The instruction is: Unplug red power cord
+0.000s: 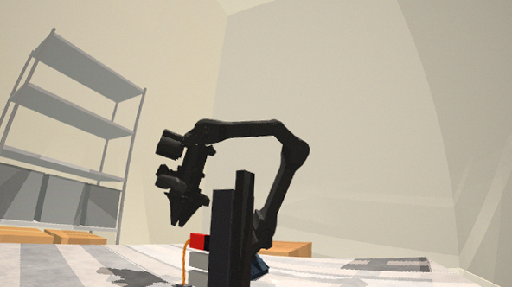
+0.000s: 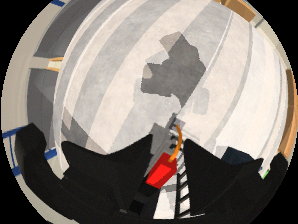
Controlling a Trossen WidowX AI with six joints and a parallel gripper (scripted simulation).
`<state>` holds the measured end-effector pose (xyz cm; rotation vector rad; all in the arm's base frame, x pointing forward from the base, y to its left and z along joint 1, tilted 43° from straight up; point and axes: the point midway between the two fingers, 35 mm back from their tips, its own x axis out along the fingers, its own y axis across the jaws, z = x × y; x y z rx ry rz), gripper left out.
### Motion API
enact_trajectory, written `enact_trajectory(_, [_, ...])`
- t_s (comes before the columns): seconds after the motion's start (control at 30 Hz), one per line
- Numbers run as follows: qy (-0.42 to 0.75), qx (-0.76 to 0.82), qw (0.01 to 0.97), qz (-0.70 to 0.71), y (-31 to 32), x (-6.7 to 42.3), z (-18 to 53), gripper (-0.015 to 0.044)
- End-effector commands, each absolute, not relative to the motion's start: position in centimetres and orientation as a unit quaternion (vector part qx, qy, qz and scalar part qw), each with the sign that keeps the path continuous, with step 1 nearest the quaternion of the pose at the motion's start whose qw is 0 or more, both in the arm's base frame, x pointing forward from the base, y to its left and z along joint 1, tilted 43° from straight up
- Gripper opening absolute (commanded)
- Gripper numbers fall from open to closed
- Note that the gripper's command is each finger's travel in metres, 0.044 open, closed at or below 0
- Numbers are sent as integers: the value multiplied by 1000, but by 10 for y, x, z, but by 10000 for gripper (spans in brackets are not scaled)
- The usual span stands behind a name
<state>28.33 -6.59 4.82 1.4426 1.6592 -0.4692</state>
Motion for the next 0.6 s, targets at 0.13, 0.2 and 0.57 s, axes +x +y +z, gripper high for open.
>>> enact_trajectory(0.13, [683, 608, 277, -294, -53, 264, 45, 160])
enact_trajectory(0.2, [683, 608, 277, -294, -53, 264, 45, 160])
enact_trajectory(0.57, [683, 608, 277, -294, -46, 264, 52, 160])
